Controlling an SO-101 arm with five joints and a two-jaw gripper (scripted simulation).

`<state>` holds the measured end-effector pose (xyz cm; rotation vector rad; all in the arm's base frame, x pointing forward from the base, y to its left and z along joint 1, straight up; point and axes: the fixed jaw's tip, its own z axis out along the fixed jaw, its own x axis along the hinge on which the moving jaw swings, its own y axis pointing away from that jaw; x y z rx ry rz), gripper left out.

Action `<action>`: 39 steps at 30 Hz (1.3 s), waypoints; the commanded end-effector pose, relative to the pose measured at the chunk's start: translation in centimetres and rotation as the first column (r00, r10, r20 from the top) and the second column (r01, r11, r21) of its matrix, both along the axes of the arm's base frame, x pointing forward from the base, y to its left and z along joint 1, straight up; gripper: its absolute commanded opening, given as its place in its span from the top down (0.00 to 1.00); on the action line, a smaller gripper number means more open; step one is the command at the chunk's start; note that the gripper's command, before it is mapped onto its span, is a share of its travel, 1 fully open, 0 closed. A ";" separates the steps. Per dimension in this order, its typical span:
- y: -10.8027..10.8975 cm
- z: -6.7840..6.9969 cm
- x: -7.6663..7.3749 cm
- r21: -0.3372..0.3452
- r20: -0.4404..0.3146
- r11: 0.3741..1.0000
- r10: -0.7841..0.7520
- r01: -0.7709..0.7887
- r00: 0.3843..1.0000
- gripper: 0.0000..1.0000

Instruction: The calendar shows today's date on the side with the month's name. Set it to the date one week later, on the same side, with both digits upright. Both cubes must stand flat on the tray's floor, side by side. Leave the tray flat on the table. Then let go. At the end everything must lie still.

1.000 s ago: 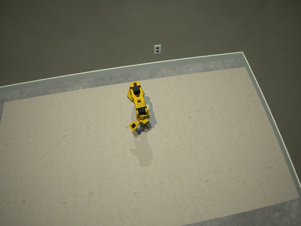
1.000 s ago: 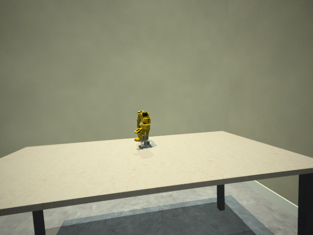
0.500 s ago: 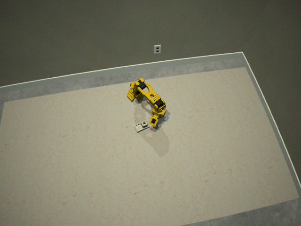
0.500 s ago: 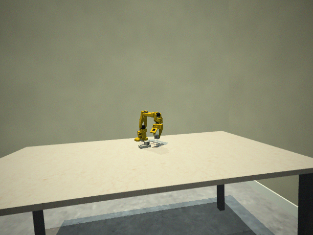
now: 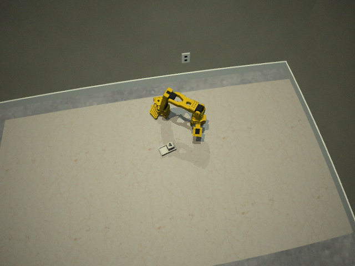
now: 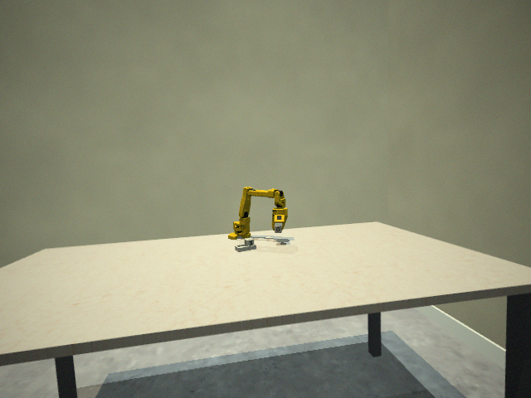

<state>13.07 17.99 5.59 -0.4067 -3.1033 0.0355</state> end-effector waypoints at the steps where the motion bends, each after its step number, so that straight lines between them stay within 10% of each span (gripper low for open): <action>1: 0.9 0.9 -0.5 0.045 0.032 0.999 0.029 -0.031 0.999 1.00; 39: 1.0 0.9 -0.6 0.059 0.042 0.998 0.035 -0.037 0.999 1.00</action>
